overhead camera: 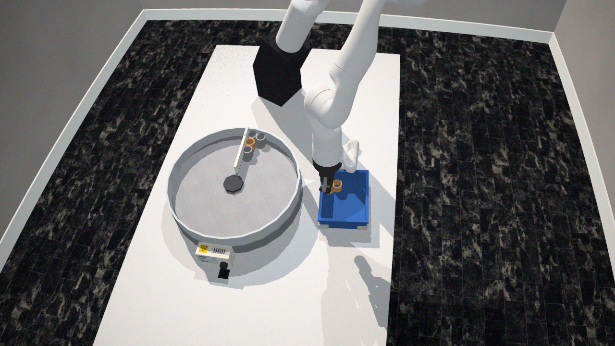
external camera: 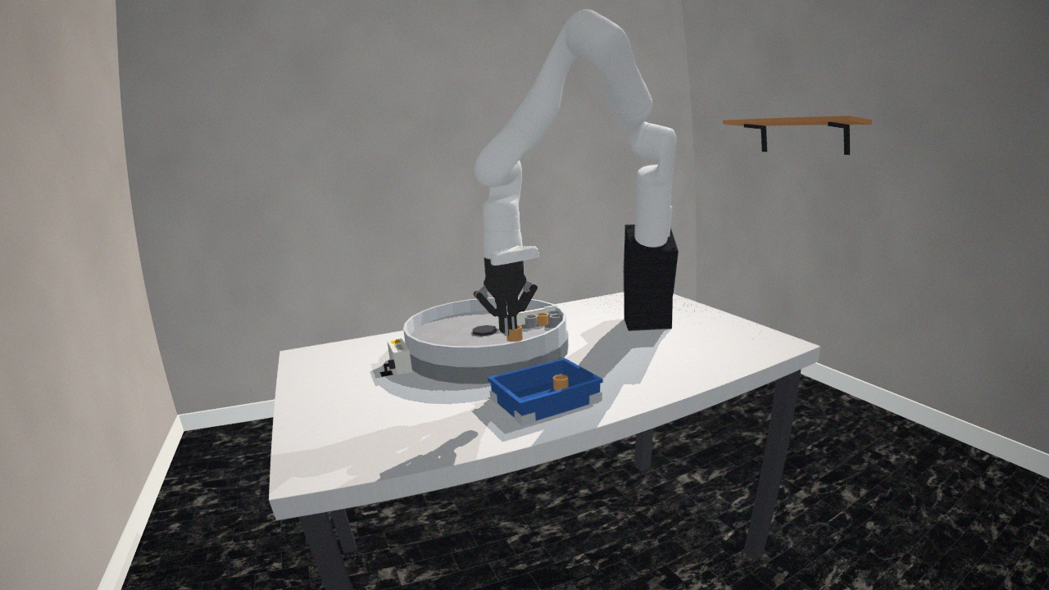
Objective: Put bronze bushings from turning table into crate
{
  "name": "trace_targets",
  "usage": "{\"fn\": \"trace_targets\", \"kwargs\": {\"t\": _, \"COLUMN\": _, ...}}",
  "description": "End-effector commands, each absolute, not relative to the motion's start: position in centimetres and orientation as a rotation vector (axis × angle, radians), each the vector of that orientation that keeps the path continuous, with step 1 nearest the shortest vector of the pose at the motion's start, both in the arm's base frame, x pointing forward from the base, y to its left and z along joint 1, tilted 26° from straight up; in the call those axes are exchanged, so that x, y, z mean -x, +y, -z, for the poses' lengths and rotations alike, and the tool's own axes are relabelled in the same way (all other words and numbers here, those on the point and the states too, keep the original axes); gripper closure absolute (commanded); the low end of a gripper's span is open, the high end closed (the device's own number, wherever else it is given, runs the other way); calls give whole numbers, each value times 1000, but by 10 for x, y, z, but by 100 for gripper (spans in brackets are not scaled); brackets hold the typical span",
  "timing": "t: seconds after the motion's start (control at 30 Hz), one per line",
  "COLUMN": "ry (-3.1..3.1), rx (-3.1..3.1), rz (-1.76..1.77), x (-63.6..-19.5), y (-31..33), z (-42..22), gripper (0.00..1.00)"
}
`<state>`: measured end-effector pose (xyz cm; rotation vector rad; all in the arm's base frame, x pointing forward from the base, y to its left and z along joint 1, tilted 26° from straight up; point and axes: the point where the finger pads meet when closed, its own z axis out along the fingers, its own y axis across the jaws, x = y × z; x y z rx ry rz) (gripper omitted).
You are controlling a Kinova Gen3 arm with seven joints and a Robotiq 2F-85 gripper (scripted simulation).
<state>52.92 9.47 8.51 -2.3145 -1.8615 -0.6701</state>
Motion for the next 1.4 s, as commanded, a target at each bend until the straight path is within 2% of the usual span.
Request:
{"fn": "trace_targets", "kwargs": {"t": 0.0, "ry": -1876, "rx": 2302, "rz": 675, "x": -530, "y": 101, "z": -87, "gripper": 100}}
{"fn": "trace_targets", "kwargs": {"t": 1.37, "ry": -1881, "rx": 2299, "rz": 681, "x": -544, "y": 119, "z": -46, "gripper": 100}}
